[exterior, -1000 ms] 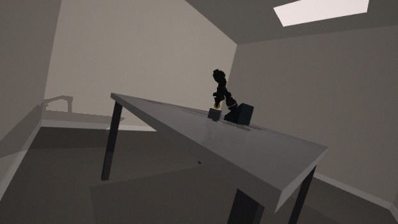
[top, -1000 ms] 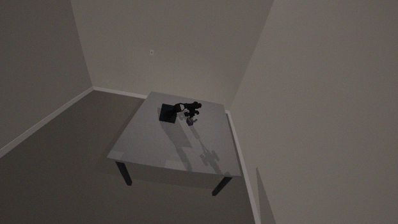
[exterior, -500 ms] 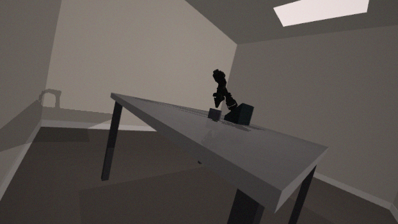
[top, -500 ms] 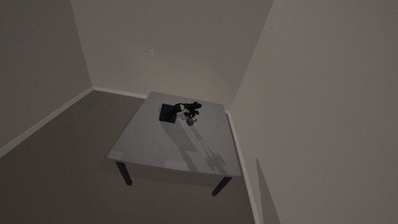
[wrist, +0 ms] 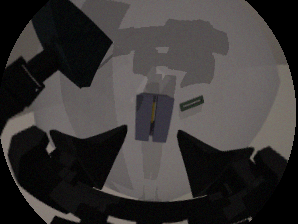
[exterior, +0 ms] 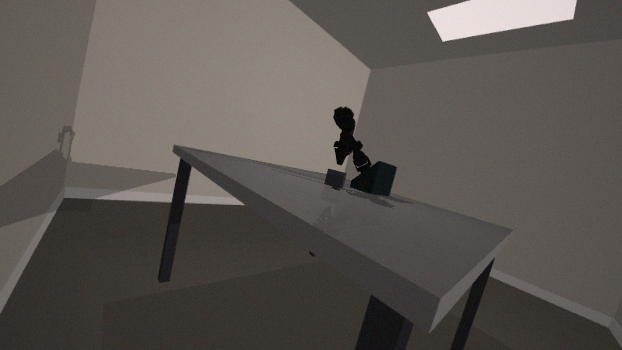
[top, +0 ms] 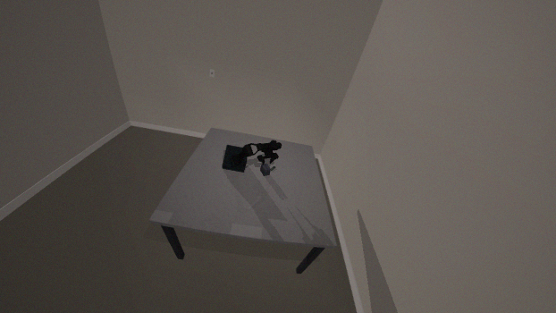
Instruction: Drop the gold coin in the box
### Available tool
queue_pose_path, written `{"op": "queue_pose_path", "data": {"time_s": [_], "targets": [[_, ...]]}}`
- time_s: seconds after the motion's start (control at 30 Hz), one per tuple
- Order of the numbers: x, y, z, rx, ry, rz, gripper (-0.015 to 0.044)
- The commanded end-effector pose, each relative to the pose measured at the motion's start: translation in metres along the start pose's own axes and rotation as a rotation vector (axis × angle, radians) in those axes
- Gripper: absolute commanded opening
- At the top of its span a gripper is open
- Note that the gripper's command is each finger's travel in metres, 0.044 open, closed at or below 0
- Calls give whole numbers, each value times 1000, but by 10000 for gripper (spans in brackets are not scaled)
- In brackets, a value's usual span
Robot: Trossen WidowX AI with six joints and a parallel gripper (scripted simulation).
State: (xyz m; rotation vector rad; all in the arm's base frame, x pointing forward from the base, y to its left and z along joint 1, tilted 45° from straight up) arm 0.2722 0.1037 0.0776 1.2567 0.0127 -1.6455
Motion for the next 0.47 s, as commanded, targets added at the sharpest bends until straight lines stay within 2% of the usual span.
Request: {"op": "queue_pose_path", "data": {"time_s": [0.0,0.1,0.43], "targets": [[-22,0,1,2,1,-3,423],[-44,-1,4,0,-2,1,440],[-44,-1,4,0,-2,1,440]]}}
Point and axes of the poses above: the point midway between the two fingers, 35 mm back from their tips, its own x axis out along the fingers, its own z axis across the jaws, y = z × x, the point moved 5 cm from there along -x, back along the fingers, and after that the axes turned 12 degrees about -x, right-handed, at the moved point
